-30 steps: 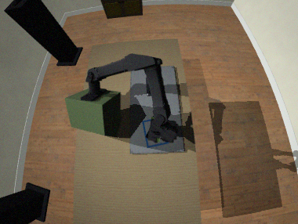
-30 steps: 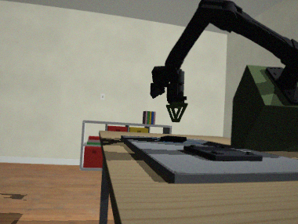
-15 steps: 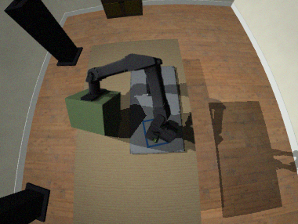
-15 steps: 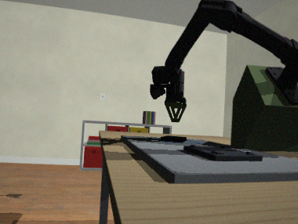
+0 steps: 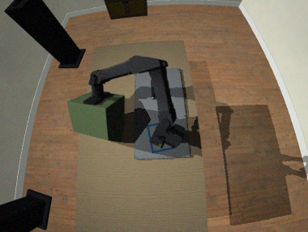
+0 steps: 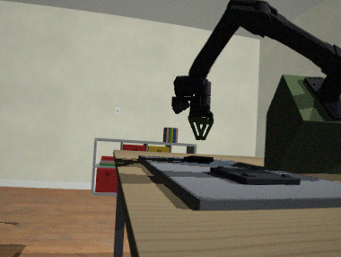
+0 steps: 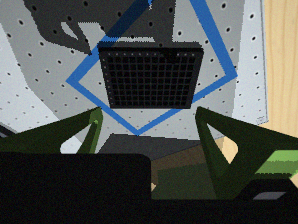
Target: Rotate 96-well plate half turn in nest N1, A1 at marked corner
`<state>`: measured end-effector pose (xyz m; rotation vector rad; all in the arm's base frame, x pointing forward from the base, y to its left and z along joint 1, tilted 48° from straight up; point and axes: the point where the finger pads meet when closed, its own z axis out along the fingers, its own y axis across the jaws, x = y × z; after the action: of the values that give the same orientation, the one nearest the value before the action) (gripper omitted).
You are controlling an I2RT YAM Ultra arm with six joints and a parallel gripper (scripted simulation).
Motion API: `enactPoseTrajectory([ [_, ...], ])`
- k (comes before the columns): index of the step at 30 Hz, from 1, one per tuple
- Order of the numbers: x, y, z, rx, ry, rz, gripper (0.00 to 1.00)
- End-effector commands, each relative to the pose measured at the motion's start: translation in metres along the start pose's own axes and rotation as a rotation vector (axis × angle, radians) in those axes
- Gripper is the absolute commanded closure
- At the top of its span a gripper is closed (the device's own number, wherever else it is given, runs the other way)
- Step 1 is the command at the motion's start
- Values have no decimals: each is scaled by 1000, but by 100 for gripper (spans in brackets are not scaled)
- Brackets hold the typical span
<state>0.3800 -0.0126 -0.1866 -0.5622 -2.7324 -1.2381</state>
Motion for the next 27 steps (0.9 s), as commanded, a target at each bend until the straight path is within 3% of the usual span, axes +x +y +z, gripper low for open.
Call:
enactPoseTrajectory([
  [1,-7,-2,-12,-5,-32,9,0],
  [11,-7,-2,-12,-5,-32,9,0],
  [15,-7,-3,-12,-6,-31,75,0],
  [27,-7,-3,-12,-12,-30,475,0],
])
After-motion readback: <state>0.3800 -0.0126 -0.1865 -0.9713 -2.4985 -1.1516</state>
